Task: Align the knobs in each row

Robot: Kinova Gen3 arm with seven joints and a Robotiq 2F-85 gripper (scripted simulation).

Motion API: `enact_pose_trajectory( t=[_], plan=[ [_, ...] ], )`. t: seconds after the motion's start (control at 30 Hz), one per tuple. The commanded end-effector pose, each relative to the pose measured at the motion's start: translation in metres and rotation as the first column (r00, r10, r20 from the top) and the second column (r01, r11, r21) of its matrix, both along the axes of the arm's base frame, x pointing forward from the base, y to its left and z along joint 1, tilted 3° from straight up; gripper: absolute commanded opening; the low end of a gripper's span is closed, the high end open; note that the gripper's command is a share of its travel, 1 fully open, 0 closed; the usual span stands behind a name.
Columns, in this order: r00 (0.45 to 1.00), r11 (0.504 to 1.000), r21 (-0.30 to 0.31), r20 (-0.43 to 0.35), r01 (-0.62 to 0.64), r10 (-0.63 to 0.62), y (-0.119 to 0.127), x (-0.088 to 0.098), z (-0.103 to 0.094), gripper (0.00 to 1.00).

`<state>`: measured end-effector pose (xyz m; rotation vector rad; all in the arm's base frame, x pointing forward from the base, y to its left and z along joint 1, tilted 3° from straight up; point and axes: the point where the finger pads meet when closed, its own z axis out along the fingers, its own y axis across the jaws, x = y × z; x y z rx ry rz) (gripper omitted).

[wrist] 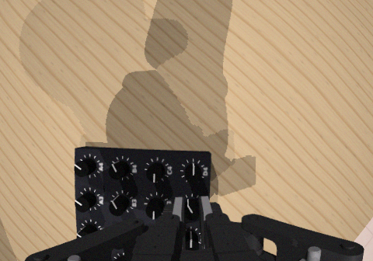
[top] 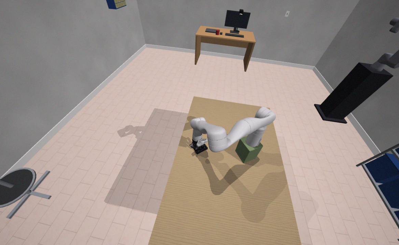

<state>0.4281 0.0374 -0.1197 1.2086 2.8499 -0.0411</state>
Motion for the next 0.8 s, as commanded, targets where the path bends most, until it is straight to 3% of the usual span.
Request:
enact_pose_trajectory(
  t=[0.0, 0.77],
  plan=[
    [1.000, 1.000, -0.002, 0.005, 0.029, -0.029, -0.0015, 0.0020, -0.0006, 0.08],
    [0.994, 0.994, 0.001, 0.008, 0.106, -0.106, -0.0015, 0.0019, -0.0006, 0.08]
  ],
)
